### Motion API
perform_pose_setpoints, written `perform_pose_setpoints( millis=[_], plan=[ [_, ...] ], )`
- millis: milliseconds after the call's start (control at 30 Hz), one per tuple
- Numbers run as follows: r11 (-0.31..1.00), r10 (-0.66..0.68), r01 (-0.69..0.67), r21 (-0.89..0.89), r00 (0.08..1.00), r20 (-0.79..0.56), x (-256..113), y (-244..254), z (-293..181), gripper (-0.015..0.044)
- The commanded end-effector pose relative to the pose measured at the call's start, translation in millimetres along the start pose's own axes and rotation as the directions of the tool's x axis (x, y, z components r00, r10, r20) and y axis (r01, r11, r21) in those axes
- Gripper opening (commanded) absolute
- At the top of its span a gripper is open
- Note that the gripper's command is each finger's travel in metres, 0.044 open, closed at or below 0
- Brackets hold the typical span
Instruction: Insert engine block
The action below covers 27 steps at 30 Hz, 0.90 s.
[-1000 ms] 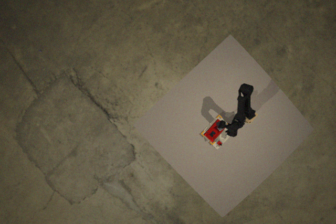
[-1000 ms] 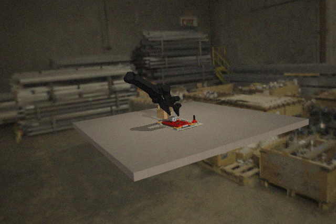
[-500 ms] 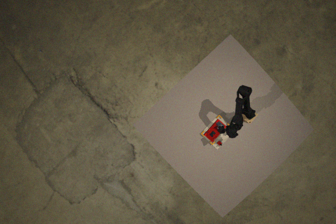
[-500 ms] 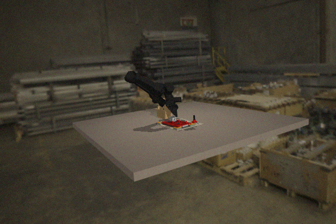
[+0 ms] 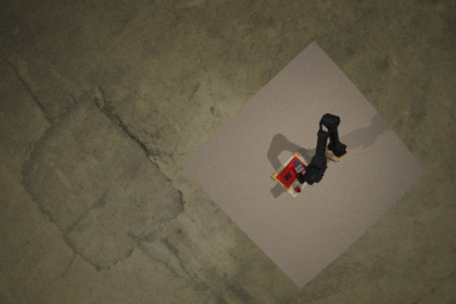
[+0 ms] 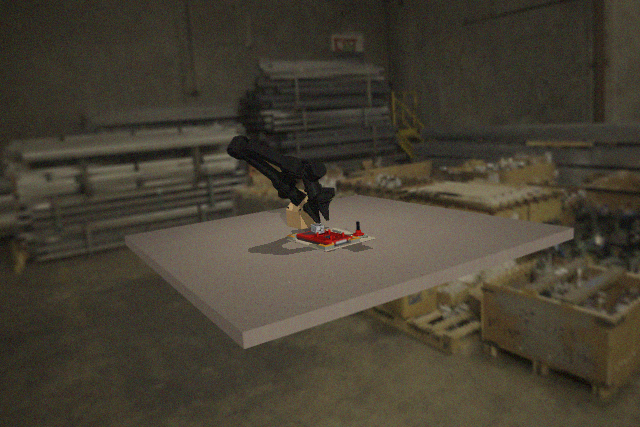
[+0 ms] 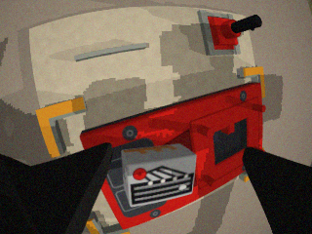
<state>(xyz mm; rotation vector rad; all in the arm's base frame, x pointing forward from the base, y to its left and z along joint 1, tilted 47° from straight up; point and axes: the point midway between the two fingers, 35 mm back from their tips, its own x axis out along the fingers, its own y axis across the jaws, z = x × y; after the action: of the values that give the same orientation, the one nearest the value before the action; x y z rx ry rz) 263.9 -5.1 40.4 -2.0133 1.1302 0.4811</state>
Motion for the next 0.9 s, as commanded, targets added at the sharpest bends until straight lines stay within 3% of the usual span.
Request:
perform_pose_setpoints(
  millis=[0,400,867],
  plan=[
    [0.993,0.025,-0.024,-0.113,1.000,0.003,-1,-3,1,0.0440],
    [0.862,0.123,-0.111,-0.494,0.992,-0.008,-5,-5,-1,0.0440],
    [0.530,0.233,-0.159,-0.833,0.972,-0.037,-13,-9,-6,0.0440]
  ],
)
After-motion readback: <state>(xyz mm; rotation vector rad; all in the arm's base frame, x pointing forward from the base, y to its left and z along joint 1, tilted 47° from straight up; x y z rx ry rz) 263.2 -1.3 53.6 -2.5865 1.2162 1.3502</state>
